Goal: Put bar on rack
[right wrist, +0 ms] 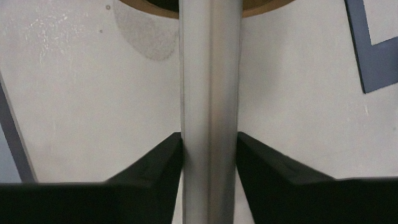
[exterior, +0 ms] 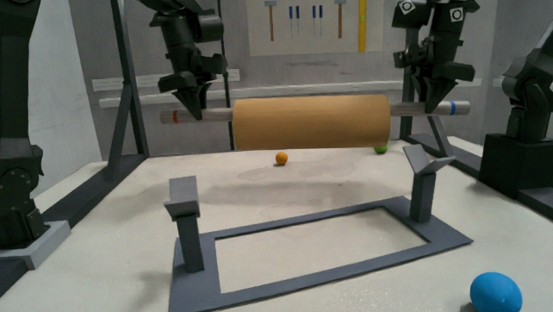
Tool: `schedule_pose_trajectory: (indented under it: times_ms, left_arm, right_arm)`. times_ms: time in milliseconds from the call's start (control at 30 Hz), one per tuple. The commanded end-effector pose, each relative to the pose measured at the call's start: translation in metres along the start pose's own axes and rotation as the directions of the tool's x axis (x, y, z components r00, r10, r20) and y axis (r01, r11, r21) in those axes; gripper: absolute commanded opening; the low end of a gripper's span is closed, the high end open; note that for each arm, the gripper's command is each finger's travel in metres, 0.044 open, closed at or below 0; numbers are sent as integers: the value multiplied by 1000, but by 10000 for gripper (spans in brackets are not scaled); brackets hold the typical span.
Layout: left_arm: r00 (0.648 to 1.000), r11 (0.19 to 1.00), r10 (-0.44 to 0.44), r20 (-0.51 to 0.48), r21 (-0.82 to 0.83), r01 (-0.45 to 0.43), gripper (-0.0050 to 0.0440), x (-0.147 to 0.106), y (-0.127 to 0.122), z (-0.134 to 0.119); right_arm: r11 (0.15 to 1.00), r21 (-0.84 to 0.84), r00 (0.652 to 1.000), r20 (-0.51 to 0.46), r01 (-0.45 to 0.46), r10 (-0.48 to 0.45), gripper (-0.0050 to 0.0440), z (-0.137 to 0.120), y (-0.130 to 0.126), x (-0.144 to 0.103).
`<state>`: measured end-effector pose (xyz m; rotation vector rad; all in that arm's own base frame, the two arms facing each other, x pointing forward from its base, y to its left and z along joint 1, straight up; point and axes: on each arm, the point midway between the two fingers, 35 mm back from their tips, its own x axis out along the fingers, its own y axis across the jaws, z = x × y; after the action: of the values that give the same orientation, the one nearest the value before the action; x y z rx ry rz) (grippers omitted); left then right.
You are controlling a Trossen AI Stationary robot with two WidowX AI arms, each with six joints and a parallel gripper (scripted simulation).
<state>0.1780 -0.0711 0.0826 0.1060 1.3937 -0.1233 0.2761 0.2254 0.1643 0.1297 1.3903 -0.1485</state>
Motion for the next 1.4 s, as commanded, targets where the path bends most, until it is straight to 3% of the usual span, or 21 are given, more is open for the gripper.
schedule_pose_trajectory:
  times_ms: [0,533,967,1067,1367]
  left_arm:
    - [999,1000,-8,42,-1,8,50,-11,-1,8]
    - [999,1000,-8,43,-1,8,50,-11,-1,8]
    - [999,1000,-12,46,-21,12,50,-16,7,9]
    - [999,1000,-12,45,-16,13,50,-15,6,9]
    - [999,998,-2,47,-55,5,50,-23,23,10]
  right_arm:
    - [998,0,997,38,-61,61,50,3,4,-23]
    - [998,0,997,38,-61,61,50,3,4,-23]
    - [998,-19,998,29,-52,52,50,1,-20,-23]
    - [998,-15,998,35,-59,60,50,3,-14,-25]
    - [997,-55,998,29,-56,58,50,3,-52,-29]
